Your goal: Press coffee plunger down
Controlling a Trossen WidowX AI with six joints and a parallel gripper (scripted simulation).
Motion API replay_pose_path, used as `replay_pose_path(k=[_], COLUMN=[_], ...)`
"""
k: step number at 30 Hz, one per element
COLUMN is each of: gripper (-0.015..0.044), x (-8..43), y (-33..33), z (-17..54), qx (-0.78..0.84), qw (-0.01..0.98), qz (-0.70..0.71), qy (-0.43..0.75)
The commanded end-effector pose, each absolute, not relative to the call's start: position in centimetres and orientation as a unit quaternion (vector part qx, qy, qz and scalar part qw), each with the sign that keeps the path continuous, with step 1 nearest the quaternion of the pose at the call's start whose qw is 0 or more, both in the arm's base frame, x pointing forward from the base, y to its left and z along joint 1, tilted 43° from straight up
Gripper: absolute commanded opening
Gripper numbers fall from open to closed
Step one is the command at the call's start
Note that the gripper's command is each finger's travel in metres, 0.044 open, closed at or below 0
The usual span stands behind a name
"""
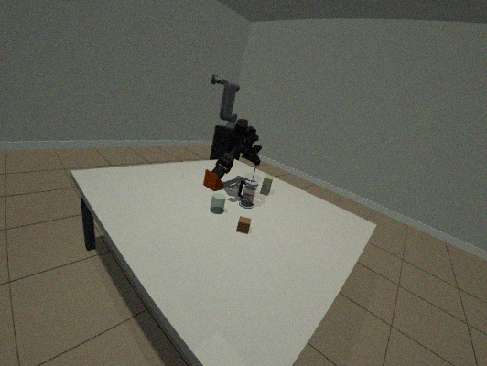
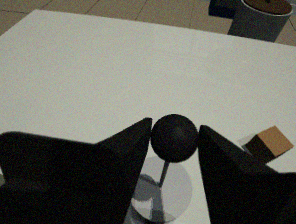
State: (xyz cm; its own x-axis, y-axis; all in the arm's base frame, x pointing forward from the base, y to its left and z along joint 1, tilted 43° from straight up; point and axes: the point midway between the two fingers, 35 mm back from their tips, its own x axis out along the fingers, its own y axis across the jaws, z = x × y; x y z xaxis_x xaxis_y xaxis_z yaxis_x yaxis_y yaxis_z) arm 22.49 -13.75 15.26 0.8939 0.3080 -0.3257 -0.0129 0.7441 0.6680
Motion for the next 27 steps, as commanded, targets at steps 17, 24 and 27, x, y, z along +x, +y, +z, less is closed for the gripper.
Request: replay_pose_path(k=[17, 24, 27], gripper=[0.0116, 0.0116, 0.0116], x=[23.0, 23.1, 23.2], y=[-11.4, -10.6, -10.3], z=[12.1, 11.3, 10.9], qx=[0.345, 0.345, 0.345], qw=[0.907, 0.907, 0.907], qz=[0.088, 0.088, 0.088], qy=[0.225, 0.225, 0.224])
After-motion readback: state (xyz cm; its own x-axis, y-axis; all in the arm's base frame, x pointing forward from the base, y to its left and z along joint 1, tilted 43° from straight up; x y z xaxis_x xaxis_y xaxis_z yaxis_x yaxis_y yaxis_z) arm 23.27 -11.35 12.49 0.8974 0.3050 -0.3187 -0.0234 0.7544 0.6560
